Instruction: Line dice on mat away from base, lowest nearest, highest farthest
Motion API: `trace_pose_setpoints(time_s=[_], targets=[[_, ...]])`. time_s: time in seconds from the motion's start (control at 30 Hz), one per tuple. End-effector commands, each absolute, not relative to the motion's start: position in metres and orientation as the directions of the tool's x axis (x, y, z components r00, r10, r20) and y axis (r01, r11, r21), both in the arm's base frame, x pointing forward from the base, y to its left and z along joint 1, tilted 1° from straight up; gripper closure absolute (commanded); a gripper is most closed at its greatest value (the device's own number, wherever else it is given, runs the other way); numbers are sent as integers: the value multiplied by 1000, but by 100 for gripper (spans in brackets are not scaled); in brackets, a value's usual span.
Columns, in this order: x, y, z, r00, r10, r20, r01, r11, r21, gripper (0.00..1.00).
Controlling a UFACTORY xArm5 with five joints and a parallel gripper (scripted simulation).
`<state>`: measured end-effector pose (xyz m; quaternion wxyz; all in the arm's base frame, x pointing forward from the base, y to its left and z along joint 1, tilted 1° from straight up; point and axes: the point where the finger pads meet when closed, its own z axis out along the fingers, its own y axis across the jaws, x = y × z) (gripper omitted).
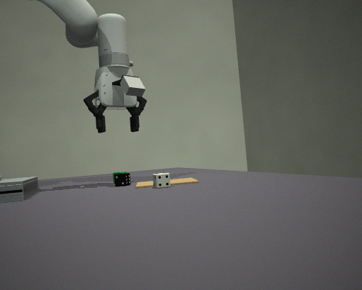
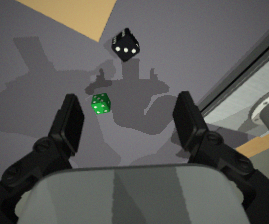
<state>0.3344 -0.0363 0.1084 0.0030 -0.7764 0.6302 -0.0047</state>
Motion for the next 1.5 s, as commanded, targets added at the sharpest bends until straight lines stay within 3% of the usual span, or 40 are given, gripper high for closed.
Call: trace_pose_setpoints(time_s=[0.0,0.63,0.73,0.8,1.47], targets=[[336,-37,107,33,-999,2,-999,-33,-15,0],[336,-37,99,-456,-890,-5,-890,456,-14,0],[336,-37,99,-457,-889,-5,-889,457,-14,0],[336,-37,98,-564,-826,-7,-826,564,-13,0],[336,-37,90,-899,-438,-13,-438,899,-8,0]])
